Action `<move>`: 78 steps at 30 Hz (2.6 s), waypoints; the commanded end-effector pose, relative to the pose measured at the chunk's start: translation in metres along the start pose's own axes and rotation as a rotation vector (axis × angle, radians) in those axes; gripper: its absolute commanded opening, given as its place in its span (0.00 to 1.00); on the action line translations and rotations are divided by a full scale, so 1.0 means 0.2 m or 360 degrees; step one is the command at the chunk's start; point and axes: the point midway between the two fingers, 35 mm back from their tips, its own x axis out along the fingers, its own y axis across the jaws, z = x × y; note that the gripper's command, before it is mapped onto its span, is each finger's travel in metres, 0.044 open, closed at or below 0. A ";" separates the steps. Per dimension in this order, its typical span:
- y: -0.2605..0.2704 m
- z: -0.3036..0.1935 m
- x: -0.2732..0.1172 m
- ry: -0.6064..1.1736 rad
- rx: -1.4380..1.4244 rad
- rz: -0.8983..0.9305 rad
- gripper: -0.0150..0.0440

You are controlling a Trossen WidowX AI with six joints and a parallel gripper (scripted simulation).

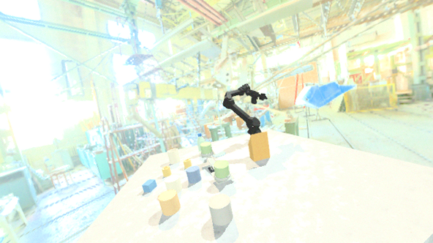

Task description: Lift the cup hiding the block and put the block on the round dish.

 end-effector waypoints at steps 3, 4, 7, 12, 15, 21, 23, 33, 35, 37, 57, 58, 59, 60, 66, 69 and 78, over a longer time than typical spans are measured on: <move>0.00 0.07 0.02 -0.0068 0.0047 0.0000 1.00; 0.00 0.12 0.03 -0.0114 0.0077 0.0002 1.00; 0.00 0.28 0.05 -0.0250 0.0162 0.0013 1.00; -0.01 0.56 0.05 -0.0481 0.0285 0.0052 1.00; 0.00 0.74 0.03 -0.0625 0.0348 0.0089 1.00; 0.01 1.08 -0.08 -0.0904 0.0458 0.0195 1.00; 0.02 1.20 -0.14 -0.1002 0.0486 0.0239 1.00; 0.11 1.72 -0.57 -0.1441 0.0523 0.0488 1.00; 0.14 1.80 -0.68 -0.1519 0.0510 0.0540 1.00; 0.18 1.87 -0.79 -0.1593 0.0491 0.0591 1.00; 0.82 2.01 -1.90 -0.2055 0.0150 0.0988 1.00; 0.86 1.99 -1.94 -0.2069 0.0127 0.0989 1.00; 0.90 1.98 -1.98 -0.2084 0.0104 0.0989 1.00; 0.94 1.95 -2.02 -0.2098 0.0083 0.0987 1.00; 1.17 1.80 -2.22 -0.2198 -0.0033 0.0938 1.00; 1.28 1.71 -2.29 -0.2260 -0.0078 0.0896 1.00; 1.58 1.42 -2.38 -0.2517 -0.0163 0.0731 1.00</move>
